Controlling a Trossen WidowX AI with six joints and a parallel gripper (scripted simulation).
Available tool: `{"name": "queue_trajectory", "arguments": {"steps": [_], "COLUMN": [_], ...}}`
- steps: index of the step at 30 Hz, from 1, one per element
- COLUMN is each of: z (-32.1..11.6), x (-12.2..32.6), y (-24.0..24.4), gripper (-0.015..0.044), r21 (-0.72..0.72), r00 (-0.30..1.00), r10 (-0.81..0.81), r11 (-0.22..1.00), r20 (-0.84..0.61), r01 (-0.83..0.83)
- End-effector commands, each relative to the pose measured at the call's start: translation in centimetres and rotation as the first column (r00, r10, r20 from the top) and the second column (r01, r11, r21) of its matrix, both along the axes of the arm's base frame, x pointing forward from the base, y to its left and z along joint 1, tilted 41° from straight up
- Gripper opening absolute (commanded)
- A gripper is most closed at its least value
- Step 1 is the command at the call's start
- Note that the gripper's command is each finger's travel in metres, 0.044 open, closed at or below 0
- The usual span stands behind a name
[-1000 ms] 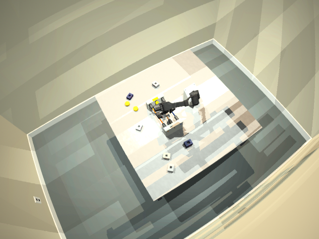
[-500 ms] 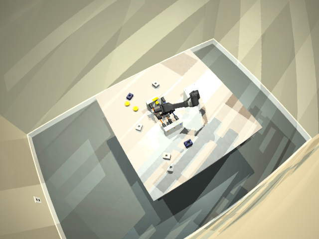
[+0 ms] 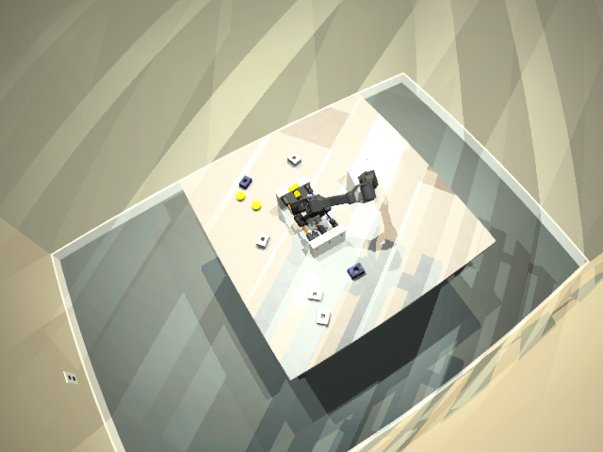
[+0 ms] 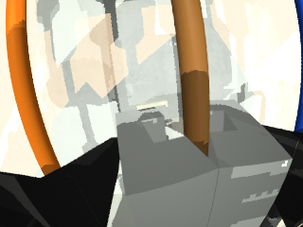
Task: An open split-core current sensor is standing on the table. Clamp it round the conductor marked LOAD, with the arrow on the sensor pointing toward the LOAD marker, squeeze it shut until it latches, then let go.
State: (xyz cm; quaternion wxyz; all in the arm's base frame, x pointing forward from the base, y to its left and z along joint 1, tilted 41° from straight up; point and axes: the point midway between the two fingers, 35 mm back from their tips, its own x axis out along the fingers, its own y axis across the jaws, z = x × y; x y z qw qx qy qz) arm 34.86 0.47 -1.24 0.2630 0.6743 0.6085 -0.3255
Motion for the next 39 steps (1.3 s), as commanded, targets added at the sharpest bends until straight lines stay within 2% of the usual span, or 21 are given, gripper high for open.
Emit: {"name": "queue_trajectory", "arguments": {"steps": [1,13,24,39], "z": [0.04,0.04,0.04,0.04], "x": [0.04,0.04,0.04,0.04], "y": [-0.01,-0.01,-0.01,-0.01], "gripper": [0.0367,0.0287,0.0,0.0], "r21": [-0.001,-0.001,-0.001,-0.001], "r00": [1.0,1.0,1.0,1.0], "r10": [0.001,0.001,0.001,0.001], "r11": [1.0,1.0,1.0,1.0], "r20": [0.003,0.003,0.003,0.003], "r01": [-0.001,-0.001,-0.001,-0.001]}}
